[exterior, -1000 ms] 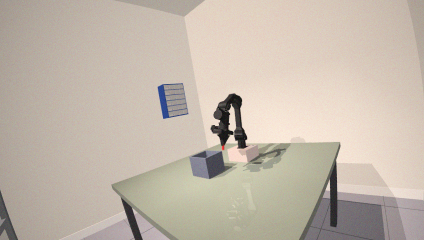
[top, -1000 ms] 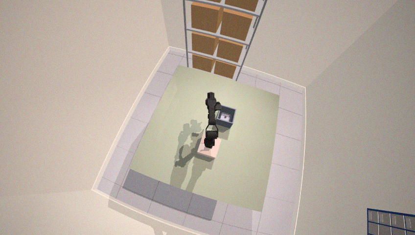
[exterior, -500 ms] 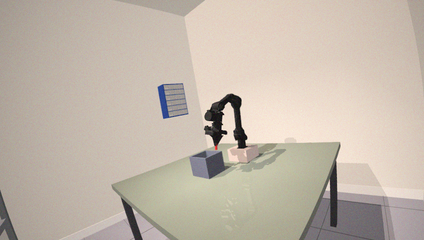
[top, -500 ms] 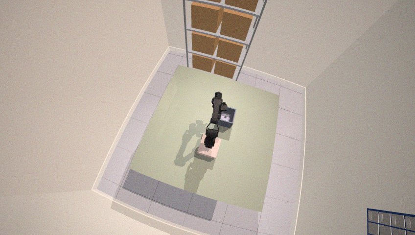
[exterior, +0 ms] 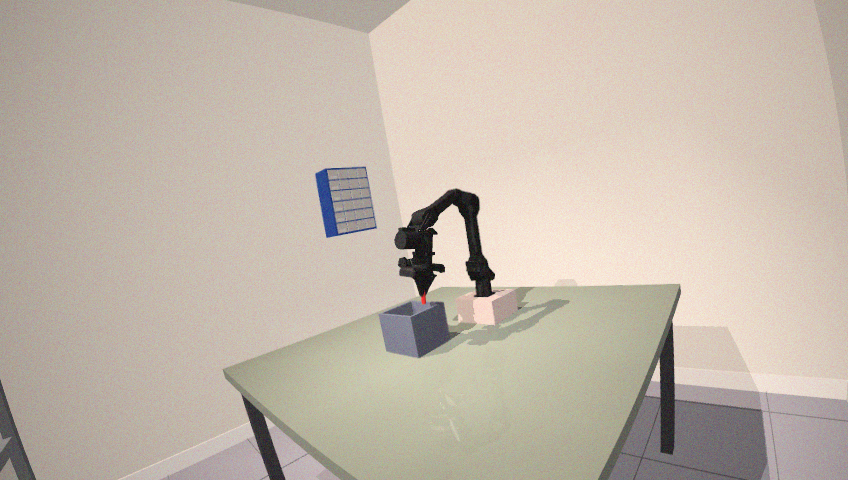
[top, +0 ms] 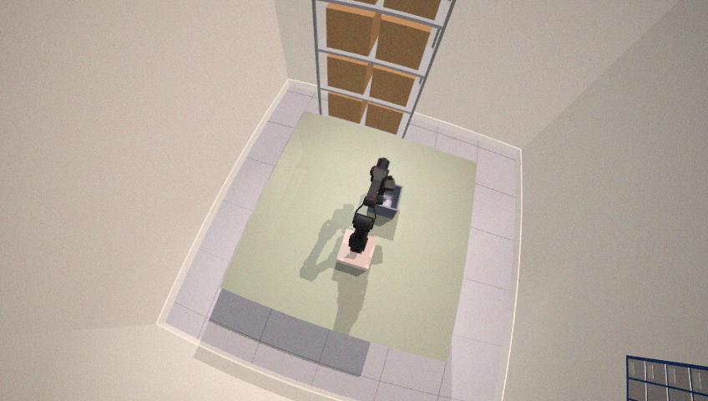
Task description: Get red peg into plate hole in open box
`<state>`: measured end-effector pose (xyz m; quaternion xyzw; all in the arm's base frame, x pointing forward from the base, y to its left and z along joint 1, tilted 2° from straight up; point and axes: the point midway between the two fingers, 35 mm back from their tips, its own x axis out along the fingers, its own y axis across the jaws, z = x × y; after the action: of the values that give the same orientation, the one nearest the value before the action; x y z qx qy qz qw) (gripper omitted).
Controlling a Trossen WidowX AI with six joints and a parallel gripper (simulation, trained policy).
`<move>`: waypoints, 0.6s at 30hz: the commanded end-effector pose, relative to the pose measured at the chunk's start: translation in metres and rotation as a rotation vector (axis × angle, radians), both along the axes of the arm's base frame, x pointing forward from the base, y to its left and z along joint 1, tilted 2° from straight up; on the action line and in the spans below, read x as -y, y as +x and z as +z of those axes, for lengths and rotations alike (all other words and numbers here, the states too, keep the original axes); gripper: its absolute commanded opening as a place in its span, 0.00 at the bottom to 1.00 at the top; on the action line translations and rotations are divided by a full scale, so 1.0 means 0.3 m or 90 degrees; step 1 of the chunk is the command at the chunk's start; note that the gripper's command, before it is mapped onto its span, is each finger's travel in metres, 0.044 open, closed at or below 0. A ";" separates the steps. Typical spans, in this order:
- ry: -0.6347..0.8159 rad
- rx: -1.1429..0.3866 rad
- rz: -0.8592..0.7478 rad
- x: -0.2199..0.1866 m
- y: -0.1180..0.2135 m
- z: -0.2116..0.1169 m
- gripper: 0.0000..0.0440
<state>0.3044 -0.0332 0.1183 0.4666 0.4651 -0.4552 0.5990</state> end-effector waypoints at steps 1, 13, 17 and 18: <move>0.004 -0.012 0.000 0.028 0.010 -0.022 0.00; 0.019 -0.041 -0.011 0.102 0.019 -0.125 0.00; 0.028 -0.045 -0.014 0.116 0.025 -0.161 0.00; 0.030 -0.045 -0.015 0.120 0.027 -0.169 0.00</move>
<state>0.3138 -0.0668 0.0800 0.4702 0.4818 -0.4662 0.5740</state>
